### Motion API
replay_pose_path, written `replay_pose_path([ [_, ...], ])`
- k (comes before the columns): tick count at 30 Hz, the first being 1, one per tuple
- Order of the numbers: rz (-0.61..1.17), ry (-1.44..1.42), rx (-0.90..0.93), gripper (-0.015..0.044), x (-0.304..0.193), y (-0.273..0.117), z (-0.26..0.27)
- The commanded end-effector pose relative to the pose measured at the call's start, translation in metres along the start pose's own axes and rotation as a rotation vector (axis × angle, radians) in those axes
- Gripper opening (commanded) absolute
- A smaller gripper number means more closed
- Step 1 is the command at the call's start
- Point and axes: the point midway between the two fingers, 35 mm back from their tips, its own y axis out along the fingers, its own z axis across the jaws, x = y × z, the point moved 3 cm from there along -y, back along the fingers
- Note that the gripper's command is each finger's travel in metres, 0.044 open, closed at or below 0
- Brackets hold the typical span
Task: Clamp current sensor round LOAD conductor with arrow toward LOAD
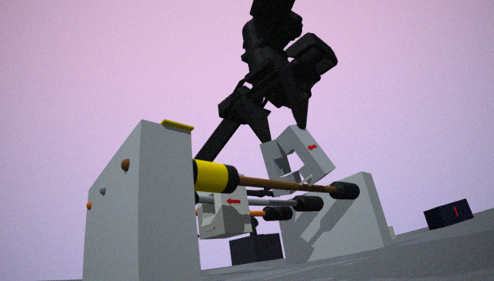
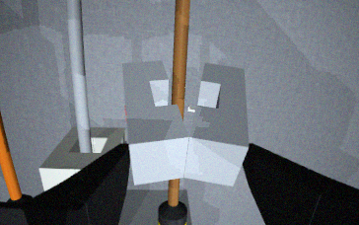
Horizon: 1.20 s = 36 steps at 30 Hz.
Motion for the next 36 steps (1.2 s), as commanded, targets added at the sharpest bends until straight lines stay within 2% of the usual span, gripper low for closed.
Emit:
replay_pose_path([
  [1, -0.002, 0.008, -0.005, 0.0000, -0.001, 0.005, 0.000],
  [19, -0.004, 0.008, -0.005, 0.0000, 0.000, 0.034, 0.001],
  [36, -0.002, 0.003, 0.002, 0.0000, -0.001, 0.032, 0.001],
])
